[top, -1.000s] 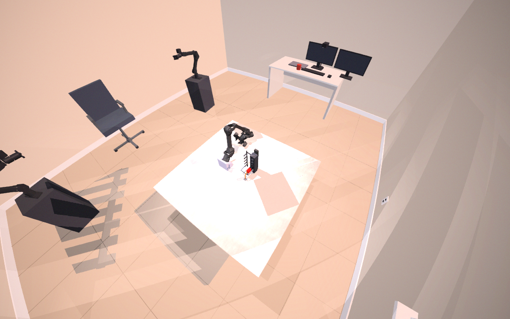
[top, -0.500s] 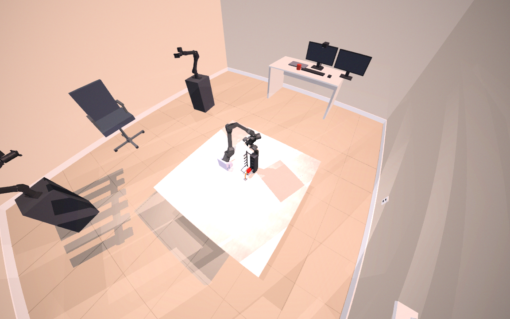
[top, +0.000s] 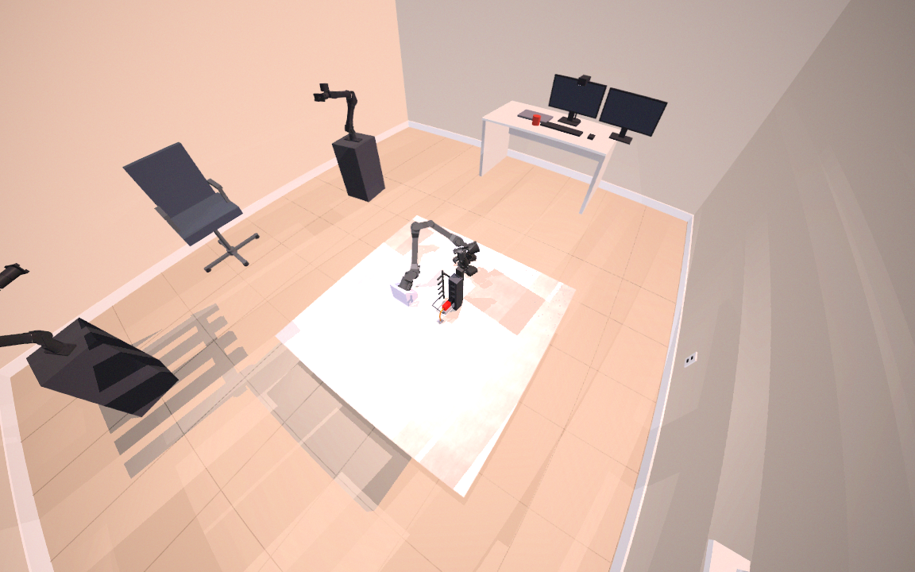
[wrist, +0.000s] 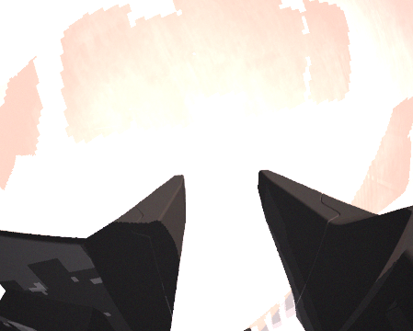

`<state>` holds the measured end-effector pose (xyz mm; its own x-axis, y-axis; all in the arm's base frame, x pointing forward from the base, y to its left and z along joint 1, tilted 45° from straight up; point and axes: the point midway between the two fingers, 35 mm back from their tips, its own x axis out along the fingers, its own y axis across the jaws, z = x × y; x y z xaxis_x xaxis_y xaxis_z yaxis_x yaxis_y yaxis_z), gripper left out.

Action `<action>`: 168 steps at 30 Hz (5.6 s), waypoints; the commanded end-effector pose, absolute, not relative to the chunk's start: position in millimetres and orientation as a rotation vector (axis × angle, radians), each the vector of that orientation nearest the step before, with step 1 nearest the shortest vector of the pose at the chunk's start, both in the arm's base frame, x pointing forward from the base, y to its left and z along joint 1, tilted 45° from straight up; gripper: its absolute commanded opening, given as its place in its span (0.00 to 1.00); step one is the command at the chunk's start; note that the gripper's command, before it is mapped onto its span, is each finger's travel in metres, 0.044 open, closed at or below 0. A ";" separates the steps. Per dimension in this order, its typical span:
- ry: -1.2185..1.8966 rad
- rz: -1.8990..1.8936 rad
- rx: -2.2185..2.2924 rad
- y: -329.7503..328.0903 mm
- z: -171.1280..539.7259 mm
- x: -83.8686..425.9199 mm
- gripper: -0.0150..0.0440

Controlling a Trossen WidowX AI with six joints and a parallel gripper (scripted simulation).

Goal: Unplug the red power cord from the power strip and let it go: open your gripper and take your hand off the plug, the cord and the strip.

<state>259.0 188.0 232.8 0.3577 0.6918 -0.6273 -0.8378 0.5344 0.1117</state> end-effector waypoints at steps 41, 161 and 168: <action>0.914 -0.188 0.650 -143.7 138.7 372.0 0.53; 1.580 -0.864 1.986 -95.6 29.0 262.3 0.53; 1.578 -0.861 1.992 -101.3 34.3 260.9 0.53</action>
<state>260.9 -99.9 32.7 0.1474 0.6862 -0.7123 0.9697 -0.2421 -0.0327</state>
